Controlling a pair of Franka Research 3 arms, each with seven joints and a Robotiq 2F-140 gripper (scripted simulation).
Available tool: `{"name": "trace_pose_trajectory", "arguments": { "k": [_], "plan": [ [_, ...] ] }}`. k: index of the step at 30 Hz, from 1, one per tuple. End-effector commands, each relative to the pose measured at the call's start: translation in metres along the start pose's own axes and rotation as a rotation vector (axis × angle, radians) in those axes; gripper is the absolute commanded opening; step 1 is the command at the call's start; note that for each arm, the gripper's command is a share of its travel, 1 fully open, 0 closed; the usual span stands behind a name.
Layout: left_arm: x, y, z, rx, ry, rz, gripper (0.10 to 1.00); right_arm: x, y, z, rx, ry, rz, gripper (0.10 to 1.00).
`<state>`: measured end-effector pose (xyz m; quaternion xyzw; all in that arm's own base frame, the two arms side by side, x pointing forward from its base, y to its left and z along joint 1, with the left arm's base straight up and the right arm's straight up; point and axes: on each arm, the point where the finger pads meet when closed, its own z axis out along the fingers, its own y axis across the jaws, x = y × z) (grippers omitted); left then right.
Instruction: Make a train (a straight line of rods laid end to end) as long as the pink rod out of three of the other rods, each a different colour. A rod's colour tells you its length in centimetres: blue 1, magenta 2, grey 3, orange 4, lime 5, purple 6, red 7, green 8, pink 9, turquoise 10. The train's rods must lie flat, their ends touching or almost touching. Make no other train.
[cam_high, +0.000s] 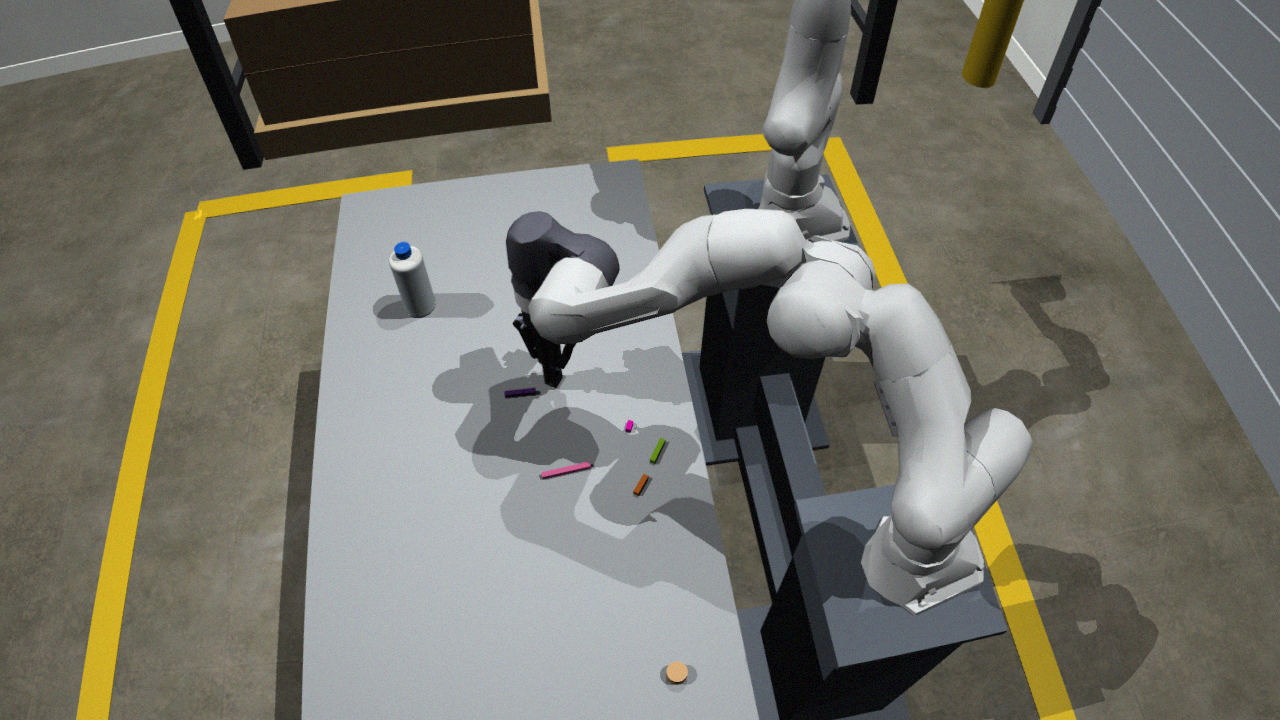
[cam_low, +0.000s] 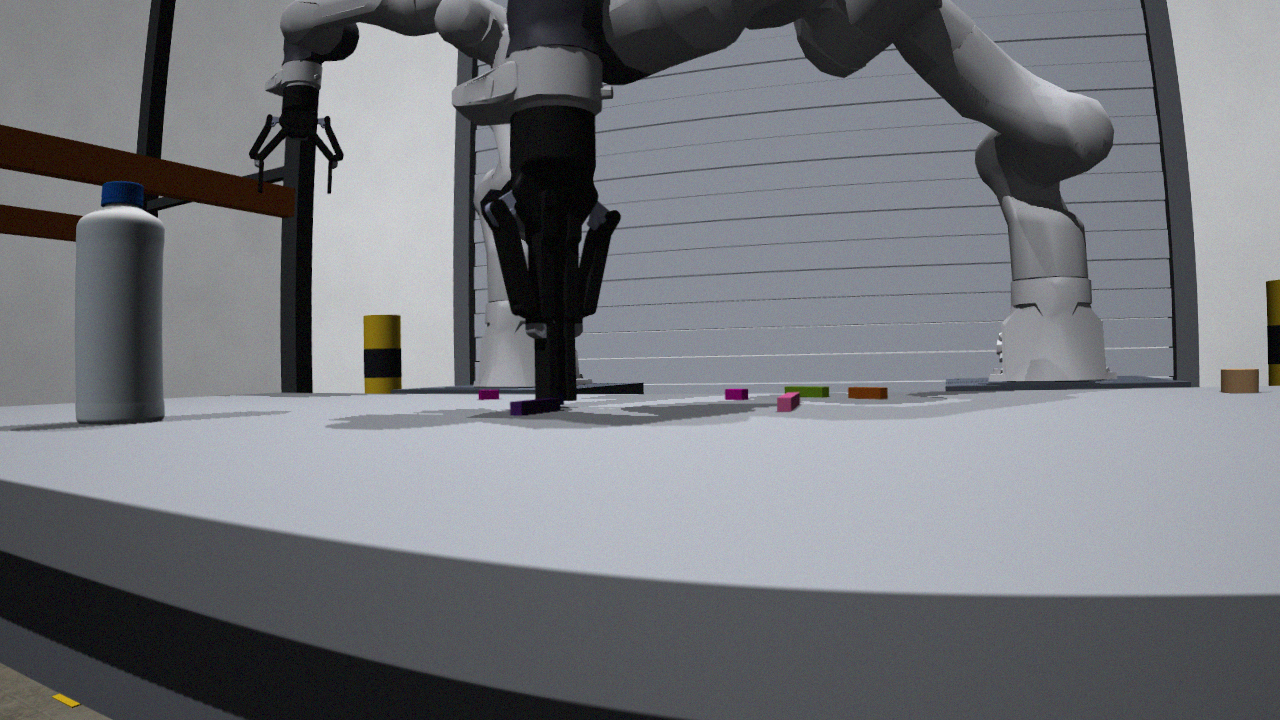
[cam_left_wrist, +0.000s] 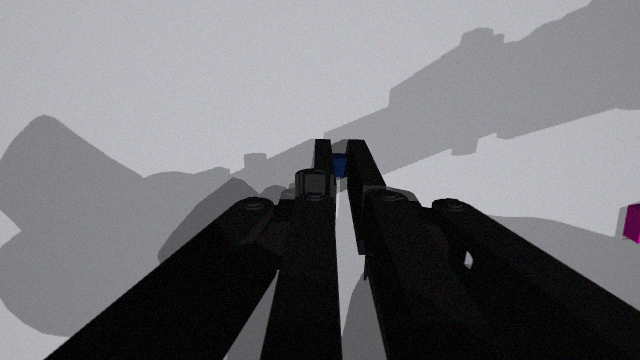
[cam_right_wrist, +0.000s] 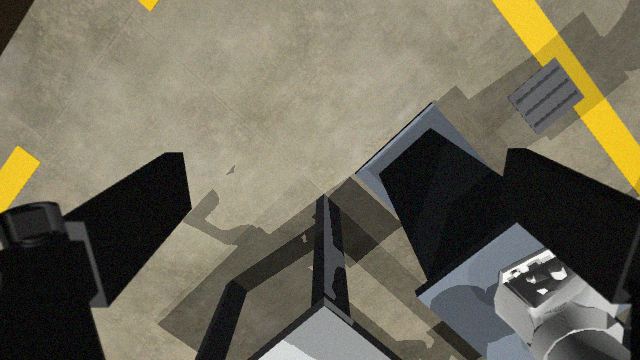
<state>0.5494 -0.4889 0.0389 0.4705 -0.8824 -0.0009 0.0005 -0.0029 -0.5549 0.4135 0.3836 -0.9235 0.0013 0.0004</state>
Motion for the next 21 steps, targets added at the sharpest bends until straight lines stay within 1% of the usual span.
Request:
{"name": "trace_pose_trajectory", "arguments": {
  "k": [1, 3, 5, 10, 13, 16, 21],
  "plan": [
    [0.000, -0.001, -0.016, 0.002, 0.000, 0.002, 0.124, -0.001, 0.000, 0.001, -0.002, -0.002, 0.006, 1.000],
    [0.000, -0.001, -0.029, 0.002, 0.000, 0.002, 0.124, -0.001, 0.000, 0.001, -0.002, -0.002, 0.006, 1.000],
    [0.000, -0.001, -0.029, 0.002, 0.000, 0.002, 0.124, -0.001, 0.000, 0.001, -0.002, -0.002, 0.006, 1.000],
    [0.000, -0.001, -0.069, 0.002, 0.000, 0.002, 0.124, -0.001, 0.000, 0.001, -0.002, -0.002, 0.006, 1.000],
    [0.000, -0.001, -0.087, 0.002, 0.000, 0.002, 0.124, -0.001, 0.000, 0.001, -0.002, -0.002, 0.006, 1.000],
    [0.000, -0.001, -0.095, 0.002, 0.000, 0.002, 0.124, -0.001, 0.000, 0.001, -0.002, -0.002, 0.006, 1.000],
    [0.000, -0.001, -0.097, 0.002, 0.000, 0.002, 0.124, -0.001, 0.000, 0.001, -0.002, -0.002, 0.006, 1.000]
  ]
}}
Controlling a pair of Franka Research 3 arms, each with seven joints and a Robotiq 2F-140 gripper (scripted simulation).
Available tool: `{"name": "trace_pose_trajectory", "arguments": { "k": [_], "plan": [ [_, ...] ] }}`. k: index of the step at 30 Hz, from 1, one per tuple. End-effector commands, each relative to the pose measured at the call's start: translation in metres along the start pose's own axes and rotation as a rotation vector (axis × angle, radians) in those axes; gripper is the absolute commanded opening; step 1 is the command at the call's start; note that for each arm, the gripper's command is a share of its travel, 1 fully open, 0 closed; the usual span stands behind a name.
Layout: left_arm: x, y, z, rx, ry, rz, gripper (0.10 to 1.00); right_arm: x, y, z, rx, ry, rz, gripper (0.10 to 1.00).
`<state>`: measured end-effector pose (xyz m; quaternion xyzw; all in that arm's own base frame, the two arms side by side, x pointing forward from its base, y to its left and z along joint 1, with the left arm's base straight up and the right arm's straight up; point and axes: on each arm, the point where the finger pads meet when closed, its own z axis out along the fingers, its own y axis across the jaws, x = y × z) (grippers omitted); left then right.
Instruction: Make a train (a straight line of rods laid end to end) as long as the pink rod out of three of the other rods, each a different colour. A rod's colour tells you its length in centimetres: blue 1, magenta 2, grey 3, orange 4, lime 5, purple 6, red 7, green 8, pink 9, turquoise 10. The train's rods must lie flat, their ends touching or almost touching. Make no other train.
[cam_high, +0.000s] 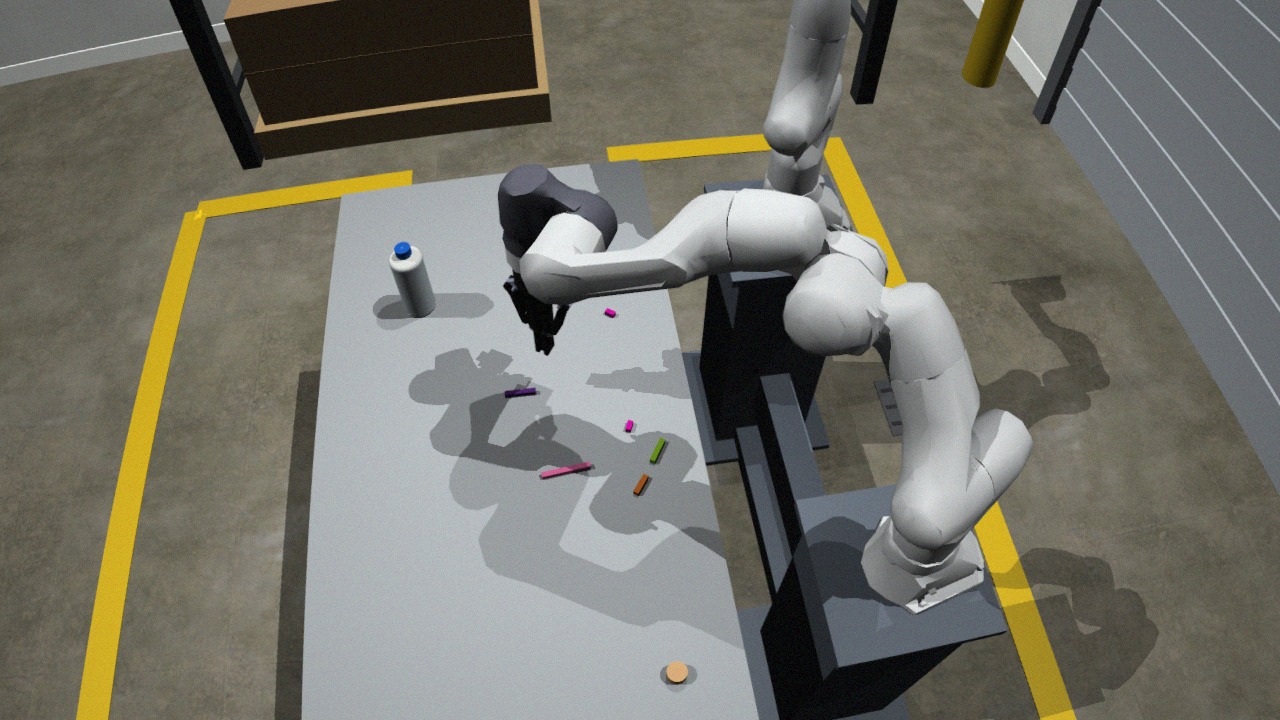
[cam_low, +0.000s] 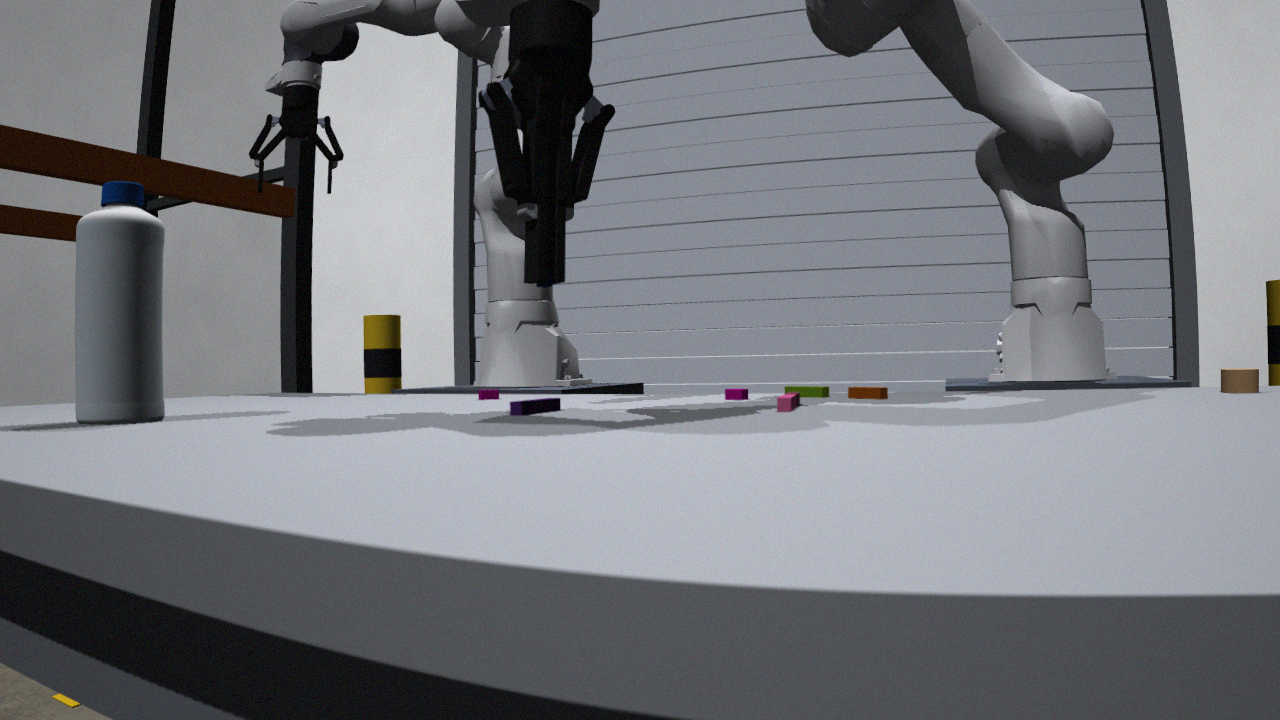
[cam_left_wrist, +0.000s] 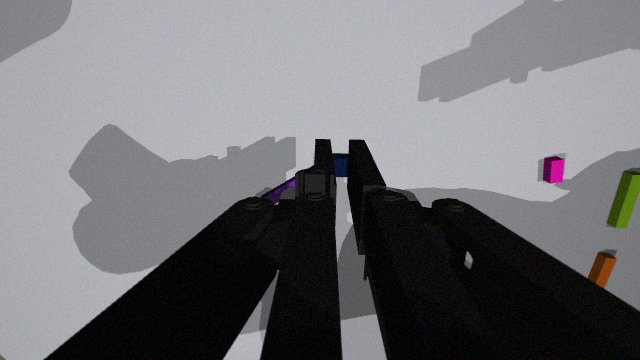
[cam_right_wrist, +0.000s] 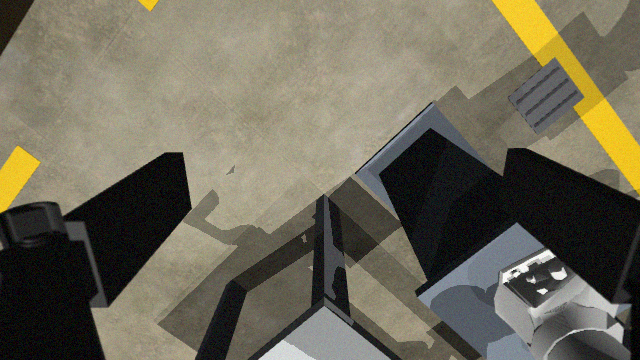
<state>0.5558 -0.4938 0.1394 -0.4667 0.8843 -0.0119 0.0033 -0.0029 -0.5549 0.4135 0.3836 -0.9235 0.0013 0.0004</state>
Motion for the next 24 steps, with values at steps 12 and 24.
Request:
{"name": "trace_pose_trajectory", "arguments": {
  "k": [12, 24],
  "plan": [
    [0.001, 0.013, 0.002, -0.024, -0.006, 0.015, 0.124, -0.001, 0.000, 0.001, -0.002, -0.002, 0.006, 1.000],
    [0.016, 0.069, -0.004, -0.023, -0.006, 0.235, 0.124, -0.001, 0.000, 0.001, -0.002, -0.002, 0.006, 1.000]
  ]
}}
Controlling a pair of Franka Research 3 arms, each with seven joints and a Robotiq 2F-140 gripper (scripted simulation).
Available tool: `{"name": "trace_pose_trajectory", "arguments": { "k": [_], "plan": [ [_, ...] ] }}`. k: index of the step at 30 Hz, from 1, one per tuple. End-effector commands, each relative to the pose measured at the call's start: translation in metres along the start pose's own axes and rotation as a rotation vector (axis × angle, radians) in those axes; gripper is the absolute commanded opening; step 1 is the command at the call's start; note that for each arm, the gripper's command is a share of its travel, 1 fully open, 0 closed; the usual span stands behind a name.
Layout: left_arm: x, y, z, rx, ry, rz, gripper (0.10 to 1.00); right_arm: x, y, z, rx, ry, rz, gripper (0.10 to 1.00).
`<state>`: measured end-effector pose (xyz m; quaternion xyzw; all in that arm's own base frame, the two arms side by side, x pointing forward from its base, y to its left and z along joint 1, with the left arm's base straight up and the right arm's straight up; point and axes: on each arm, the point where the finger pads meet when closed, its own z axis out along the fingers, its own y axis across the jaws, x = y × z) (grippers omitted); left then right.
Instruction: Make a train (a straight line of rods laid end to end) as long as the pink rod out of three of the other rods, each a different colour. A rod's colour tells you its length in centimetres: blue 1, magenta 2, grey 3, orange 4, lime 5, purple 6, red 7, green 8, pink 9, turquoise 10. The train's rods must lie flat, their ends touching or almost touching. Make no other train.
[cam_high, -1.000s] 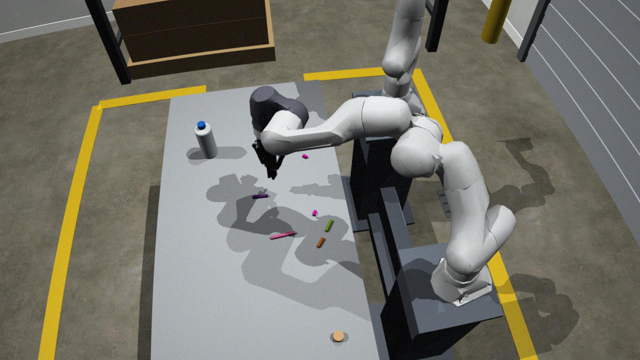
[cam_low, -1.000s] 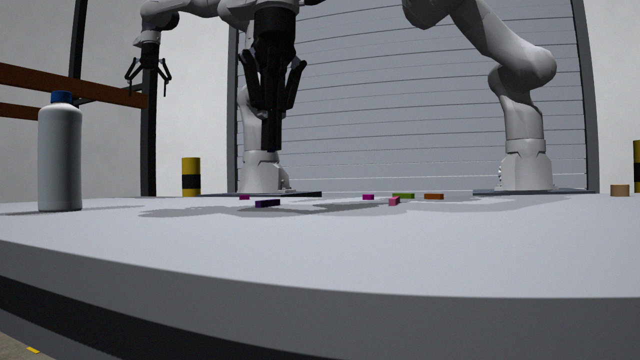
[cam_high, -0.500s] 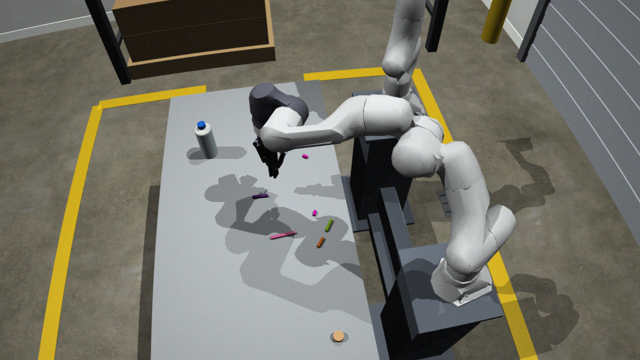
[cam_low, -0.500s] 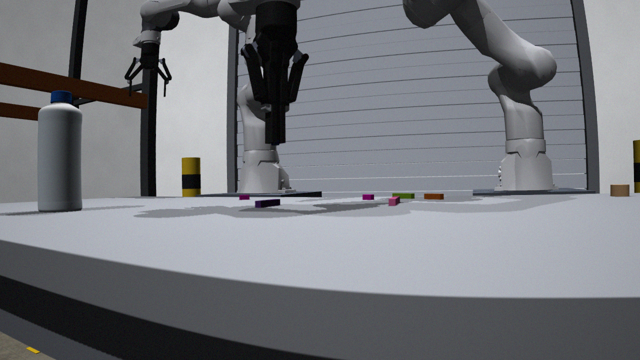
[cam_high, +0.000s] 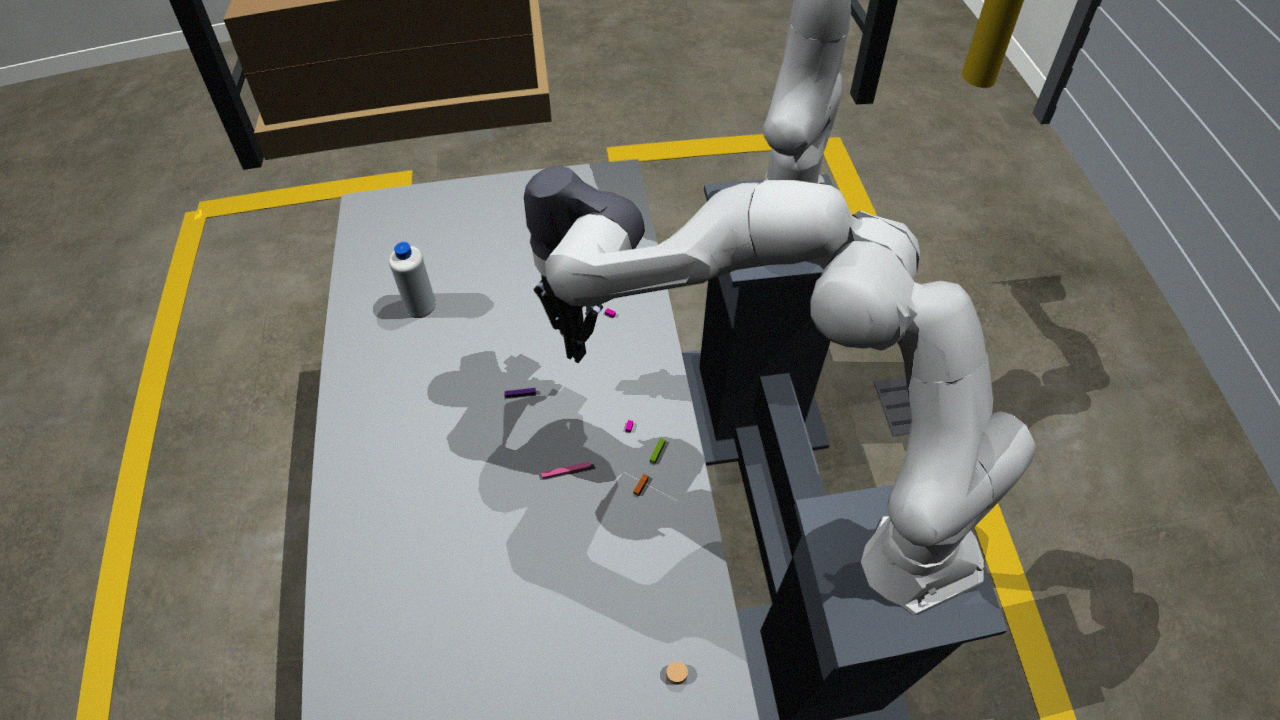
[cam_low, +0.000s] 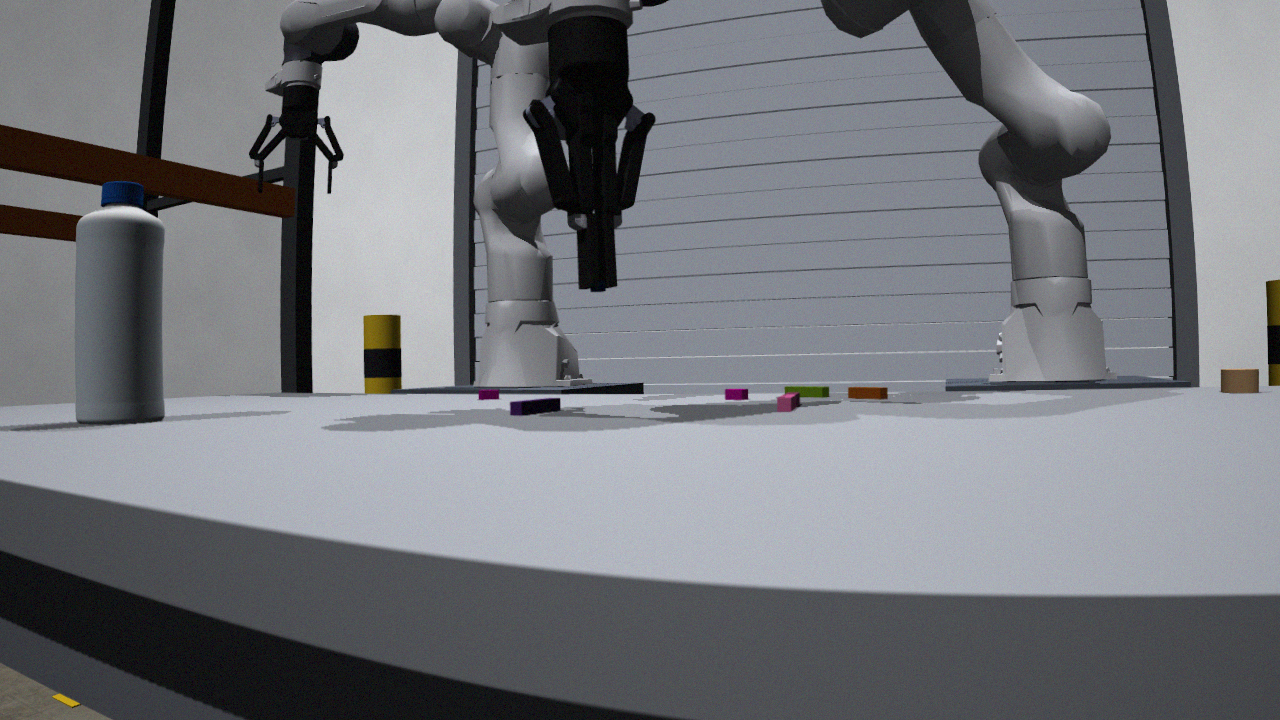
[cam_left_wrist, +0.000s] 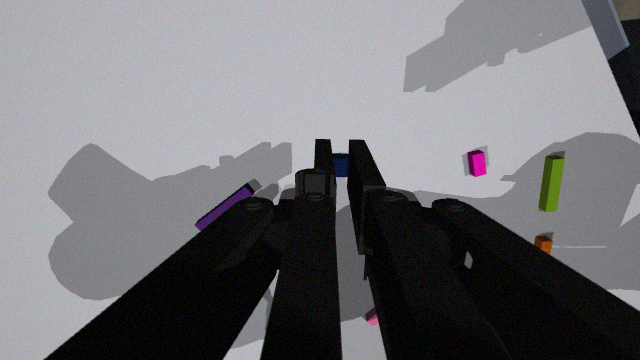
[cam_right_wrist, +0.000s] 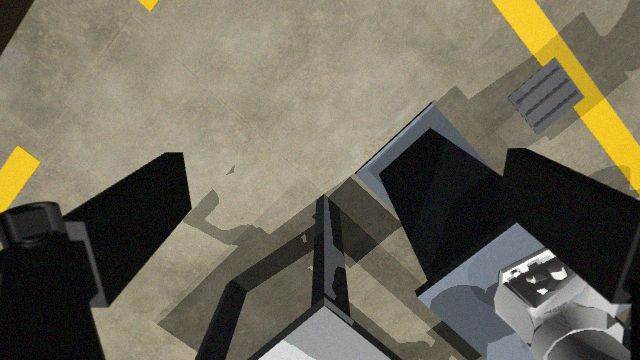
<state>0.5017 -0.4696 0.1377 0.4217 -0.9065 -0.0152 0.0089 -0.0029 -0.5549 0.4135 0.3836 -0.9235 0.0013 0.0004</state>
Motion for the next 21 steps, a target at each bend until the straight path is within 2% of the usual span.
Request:
{"name": "trace_pose_trajectory", "arguments": {
  "k": [1, 9, 11, 16, 21],
  "plan": [
    [0.009, 0.018, -0.004, 0.036, -0.010, 0.163, 0.124, -0.001, 0.000, 0.001, -0.002, -0.002, 0.006, 1.000],
    [0.025, 0.061, 0.001, 0.035, -0.011, 0.320, 0.124, -0.001, 0.000, 0.001, -0.002, -0.002, 0.006, 1.000],
    [0.025, 0.061, 0.001, 0.035, -0.011, 0.320, 0.124, -0.001, 0.000, 0.001, -0.002, -0.002, 0.006, 1.000],
    [0.034, 0.084, 0.004, 0.034, -0.010, 0.401, 0.124, -0.001, 0.000, 0.001, -0.002, -0.002, 0.006, 1.000],
    [0.035, 0.088, 0.005, 0.034, -0.010, 0.415, 0.124, -0.001, 0.000, 0.001, -0.002, -0.002, 0.006, 1.000]
  ]
}}
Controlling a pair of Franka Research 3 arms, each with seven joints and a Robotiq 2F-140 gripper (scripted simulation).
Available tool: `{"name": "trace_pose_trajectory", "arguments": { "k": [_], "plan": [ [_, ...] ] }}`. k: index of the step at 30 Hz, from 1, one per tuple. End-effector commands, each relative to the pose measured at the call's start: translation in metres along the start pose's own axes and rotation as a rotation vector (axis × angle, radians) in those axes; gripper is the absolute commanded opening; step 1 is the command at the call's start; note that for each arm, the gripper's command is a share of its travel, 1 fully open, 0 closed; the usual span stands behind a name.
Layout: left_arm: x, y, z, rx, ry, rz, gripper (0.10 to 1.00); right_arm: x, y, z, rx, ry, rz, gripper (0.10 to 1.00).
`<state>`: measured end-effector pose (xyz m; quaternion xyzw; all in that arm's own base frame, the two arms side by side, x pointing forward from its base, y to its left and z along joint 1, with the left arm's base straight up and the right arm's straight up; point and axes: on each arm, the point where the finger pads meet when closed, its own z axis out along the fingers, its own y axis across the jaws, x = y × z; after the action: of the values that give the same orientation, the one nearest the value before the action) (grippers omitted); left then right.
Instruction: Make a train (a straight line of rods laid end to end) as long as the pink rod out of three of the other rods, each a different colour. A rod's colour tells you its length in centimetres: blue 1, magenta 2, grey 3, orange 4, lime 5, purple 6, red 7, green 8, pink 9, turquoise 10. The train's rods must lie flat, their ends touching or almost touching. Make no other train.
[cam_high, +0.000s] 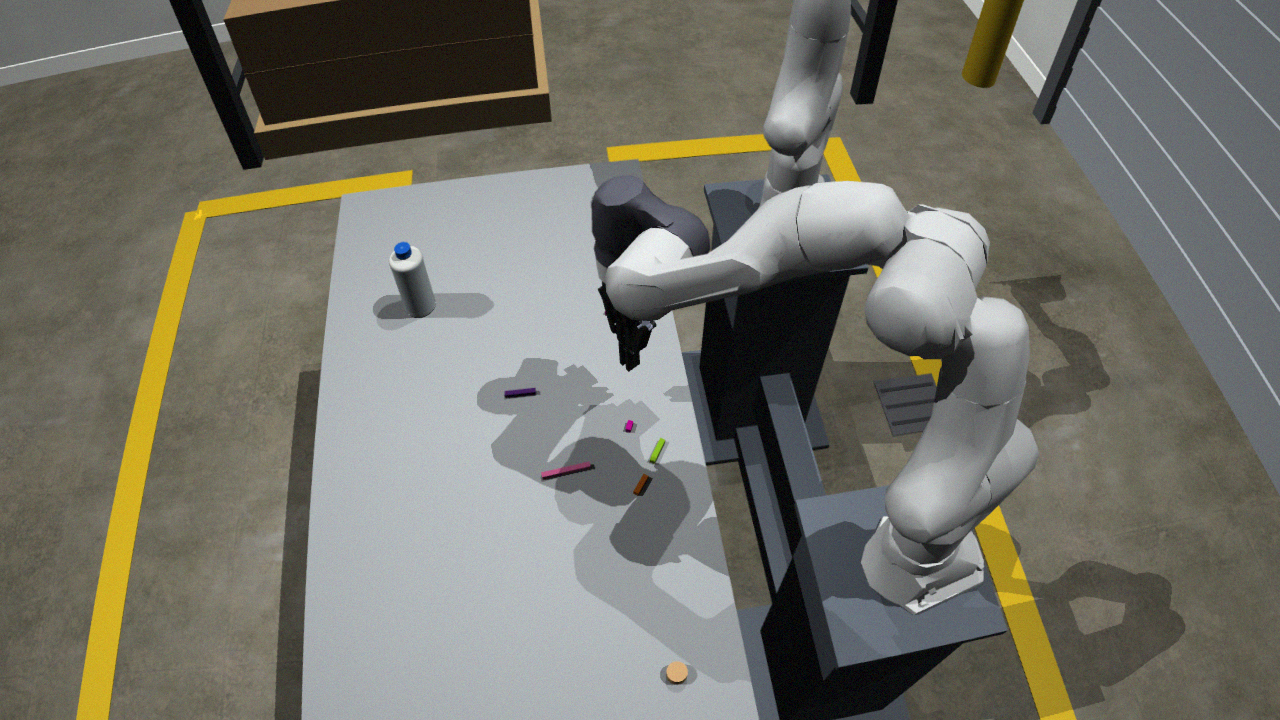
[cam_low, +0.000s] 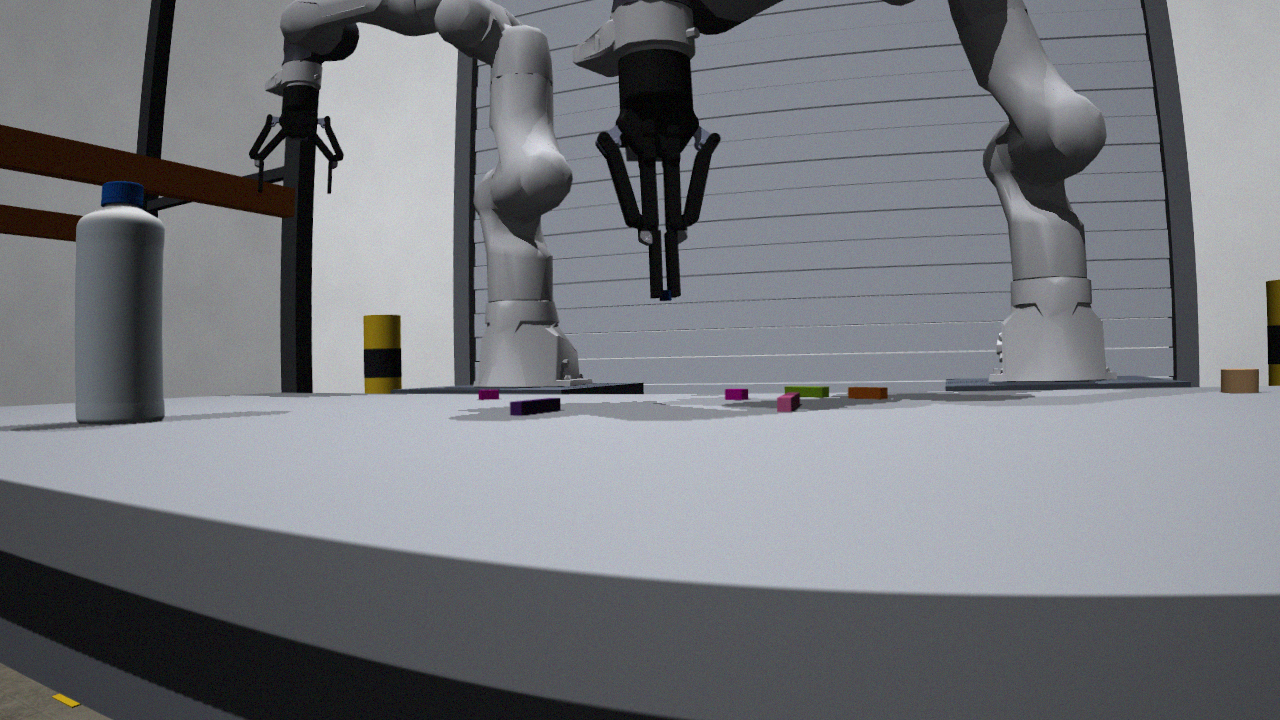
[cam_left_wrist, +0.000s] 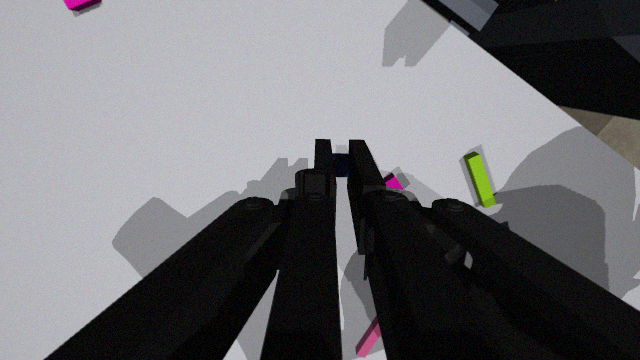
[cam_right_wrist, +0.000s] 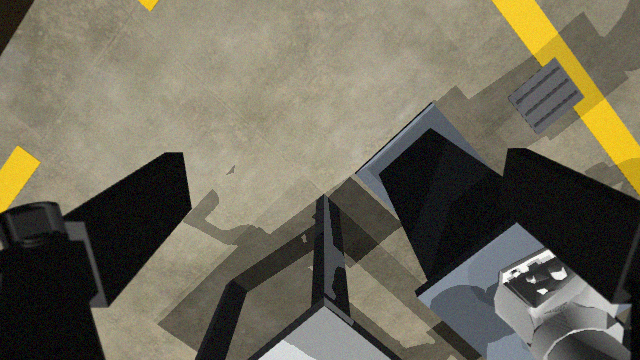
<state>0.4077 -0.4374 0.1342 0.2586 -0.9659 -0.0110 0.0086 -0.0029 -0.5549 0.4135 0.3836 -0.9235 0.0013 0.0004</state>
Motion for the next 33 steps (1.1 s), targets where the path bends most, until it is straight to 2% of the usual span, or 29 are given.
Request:
{"name": "trace_pose_trajectory", "arguments": {
  "k": [1, 17, 22, 24, 33],
  "plan": [
    [-0.002, -0.004, -0.002, 0.025, -0.012, 0.067, 0.124, -0.001, 0.000, 0.001, -0.002, -0.002, 0.006, 1.000],
    [-0.002, -0.005, 0.001, 0.025, -0.012, 0.066, 0.124, -0.001, 0.000, 0.001, -0.002, -0.002, 0.006, 1.000],
    [-0.002, -0.005, 0.015, 0.025, -0.012, 0.066, 0.124, -0.001, 0.000, 0.001, -0.002, -0.002, 0.006, 1.000],
    [-0.002, -0.005, 0.015, 0.025, -0.012, 0.066, 0.124, -0.001, 0.000, 0.001, -0.002, -0.002, 0.006, 1.000],
    [-0.003, -0.005, 0.054, 0.025, -0.012, 0.066, 0.124, -0.001, 0.000, 0.001, -0.002, -0.002, 0.006, 1.000]
  ]
}}
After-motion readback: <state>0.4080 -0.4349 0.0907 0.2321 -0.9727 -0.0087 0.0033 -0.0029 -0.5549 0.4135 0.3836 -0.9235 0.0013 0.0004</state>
